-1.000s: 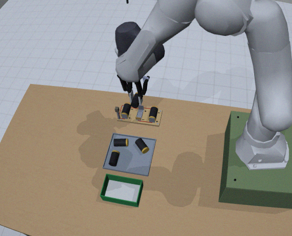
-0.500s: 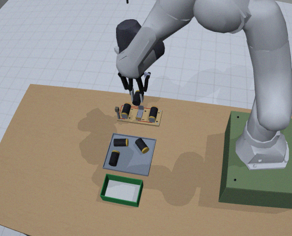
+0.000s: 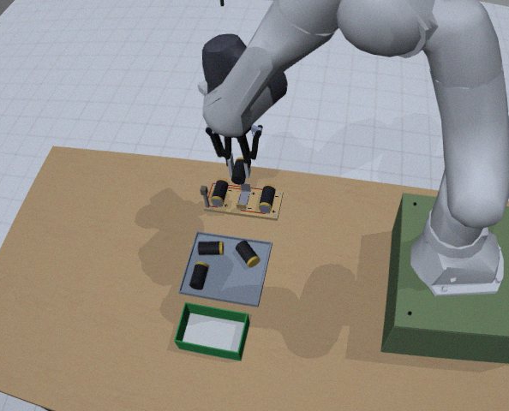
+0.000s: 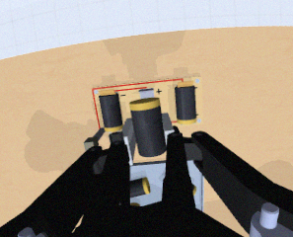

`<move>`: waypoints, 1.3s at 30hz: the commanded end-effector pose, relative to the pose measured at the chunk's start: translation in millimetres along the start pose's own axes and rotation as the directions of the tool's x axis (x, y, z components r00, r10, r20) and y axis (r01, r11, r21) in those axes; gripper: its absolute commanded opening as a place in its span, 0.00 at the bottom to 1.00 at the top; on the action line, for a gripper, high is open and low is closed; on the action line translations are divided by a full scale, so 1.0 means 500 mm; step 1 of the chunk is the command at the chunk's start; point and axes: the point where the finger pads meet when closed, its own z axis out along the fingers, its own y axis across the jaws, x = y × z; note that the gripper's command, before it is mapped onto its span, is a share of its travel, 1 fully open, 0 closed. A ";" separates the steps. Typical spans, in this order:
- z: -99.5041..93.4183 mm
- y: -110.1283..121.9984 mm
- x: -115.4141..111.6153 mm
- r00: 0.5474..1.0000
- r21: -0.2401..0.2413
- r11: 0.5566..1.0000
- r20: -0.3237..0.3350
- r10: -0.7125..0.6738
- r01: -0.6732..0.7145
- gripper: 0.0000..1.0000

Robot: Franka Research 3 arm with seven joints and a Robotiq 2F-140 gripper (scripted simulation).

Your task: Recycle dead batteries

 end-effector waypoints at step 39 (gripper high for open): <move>0.121 -0.003 0.001 1.000 0.002 1.000 -0.001 -0.015 0.015 0.16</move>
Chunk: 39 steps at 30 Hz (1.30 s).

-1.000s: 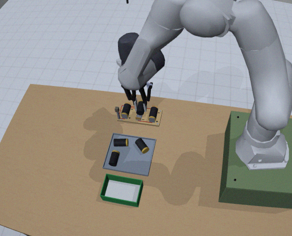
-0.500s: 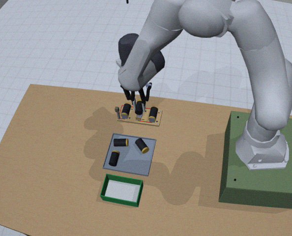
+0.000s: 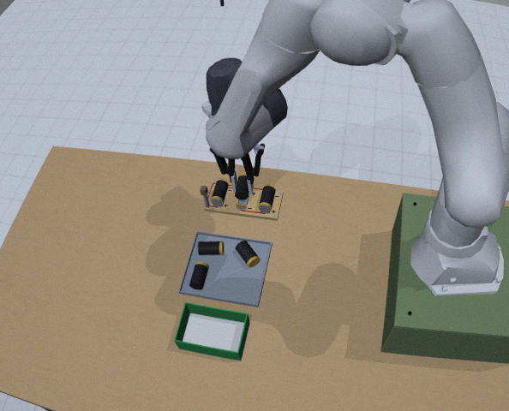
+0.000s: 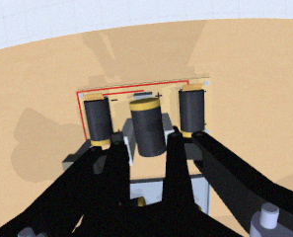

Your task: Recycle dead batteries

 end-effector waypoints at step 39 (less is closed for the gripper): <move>-0.005 -0.015 0.002 0.998 0.009 0.998 -0.003 0.055 -0.055 0.16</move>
